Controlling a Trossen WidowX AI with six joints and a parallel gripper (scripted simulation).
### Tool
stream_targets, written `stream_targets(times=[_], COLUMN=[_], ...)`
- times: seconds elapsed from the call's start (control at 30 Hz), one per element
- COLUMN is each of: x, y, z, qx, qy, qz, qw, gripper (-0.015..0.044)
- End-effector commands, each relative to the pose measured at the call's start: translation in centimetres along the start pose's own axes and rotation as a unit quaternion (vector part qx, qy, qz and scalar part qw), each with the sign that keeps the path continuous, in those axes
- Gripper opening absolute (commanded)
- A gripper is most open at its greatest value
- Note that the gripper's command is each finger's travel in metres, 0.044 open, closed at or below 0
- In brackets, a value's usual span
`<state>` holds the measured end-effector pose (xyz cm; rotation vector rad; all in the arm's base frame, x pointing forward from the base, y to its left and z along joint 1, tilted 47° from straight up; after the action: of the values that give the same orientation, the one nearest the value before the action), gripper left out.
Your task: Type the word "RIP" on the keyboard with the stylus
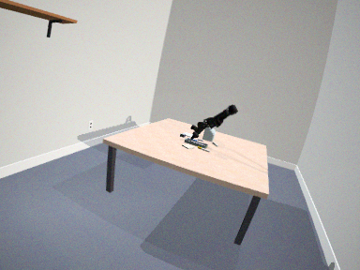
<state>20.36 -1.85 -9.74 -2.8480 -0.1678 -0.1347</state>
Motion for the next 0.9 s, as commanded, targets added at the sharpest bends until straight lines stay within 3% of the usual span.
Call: stream_targets(times=[0.0,0.4,0.57,0.87], x=[-0.18,-0.18,-0.08,-0.08], y=[-0.16,-0.29,-0.25,-0.25], z=[0.39,0.61,0.47,0.47], qx=[0.002,0.002,0.001,0.001], qy=[-0.003,-0.003,-0.002,-0.002], qz=[0.004,0.004,0.001,0.001], qw=[1.000,1.000,1.000,1.000], gripper=[0.0150,0.0150,0.0019,0.0000])
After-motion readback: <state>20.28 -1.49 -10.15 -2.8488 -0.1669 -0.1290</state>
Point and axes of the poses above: the point midway between the two fingers, 35 mm back from their tips, its own z axis out along the fingers, its own x axis across the jaws, y = z × x, the point moved 5 cm from there along -z, back along the fingers, and after that the axes turned 1 degree about -z, right-handed, at the moved point
